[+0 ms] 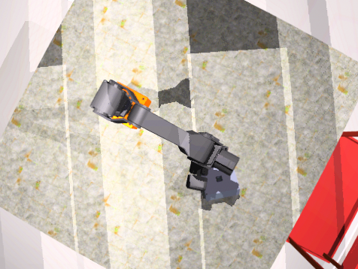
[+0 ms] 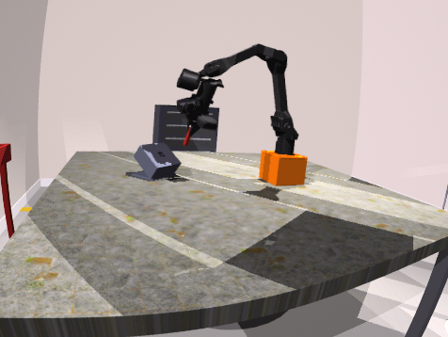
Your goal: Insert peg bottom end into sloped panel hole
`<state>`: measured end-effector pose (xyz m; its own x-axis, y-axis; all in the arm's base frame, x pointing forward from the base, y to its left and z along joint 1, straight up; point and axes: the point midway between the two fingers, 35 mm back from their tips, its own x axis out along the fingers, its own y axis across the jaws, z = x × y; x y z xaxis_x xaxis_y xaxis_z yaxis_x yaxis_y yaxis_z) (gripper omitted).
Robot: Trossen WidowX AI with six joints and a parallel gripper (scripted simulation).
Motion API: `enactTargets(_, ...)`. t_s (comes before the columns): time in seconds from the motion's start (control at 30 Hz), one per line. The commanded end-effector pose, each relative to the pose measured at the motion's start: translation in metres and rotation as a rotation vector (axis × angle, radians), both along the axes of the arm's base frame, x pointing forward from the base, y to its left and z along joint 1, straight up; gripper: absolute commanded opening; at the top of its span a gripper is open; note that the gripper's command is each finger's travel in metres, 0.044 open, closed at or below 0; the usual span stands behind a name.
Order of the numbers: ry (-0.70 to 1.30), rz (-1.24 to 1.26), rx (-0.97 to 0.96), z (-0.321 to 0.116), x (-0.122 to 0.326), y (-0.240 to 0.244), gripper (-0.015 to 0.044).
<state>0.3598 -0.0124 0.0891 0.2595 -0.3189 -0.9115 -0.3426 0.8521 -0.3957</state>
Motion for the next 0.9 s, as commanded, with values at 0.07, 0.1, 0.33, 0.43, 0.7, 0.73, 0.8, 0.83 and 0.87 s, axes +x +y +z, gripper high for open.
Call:
enactTargets(0.07, -0.011, 0.053, -0.037, 0.004, 0.006, 0.007, 0.0)
enactTargets(0.1, -0.013, 0.062, -0.042, 0.005, 0.007, 0.009, 0.0)
enactTargets(0.33, -0.024, 0.122, -0.081, 0.009, 0.013, 0.018, 0.0)
enactTargets(0.43, -0.029, 0.147, -0.098, 0.011, 0.016, 0.022, 0.0)
enactTargets(0.7, -0.042, 0.213, -0.143, 0.017, 0.022, 0.034, 0.0)
enactTargets(0.73, -0.044, 0.221, -0.149, 0.017, 0.023, 0.035, 0.0)
enactTargets(0.8, -0.047, 0.237, -0.16, 0.019, 0.024, 0.038, 0.0)
enactTargets(0.83, -0.049, 0.245, -0.166, 0.019, 0.025, 0.04, 0.0)
enactTargets(0.87, -0.051, 0.253, -0.172, 0.02, 0.026, 0.041, 0.0)
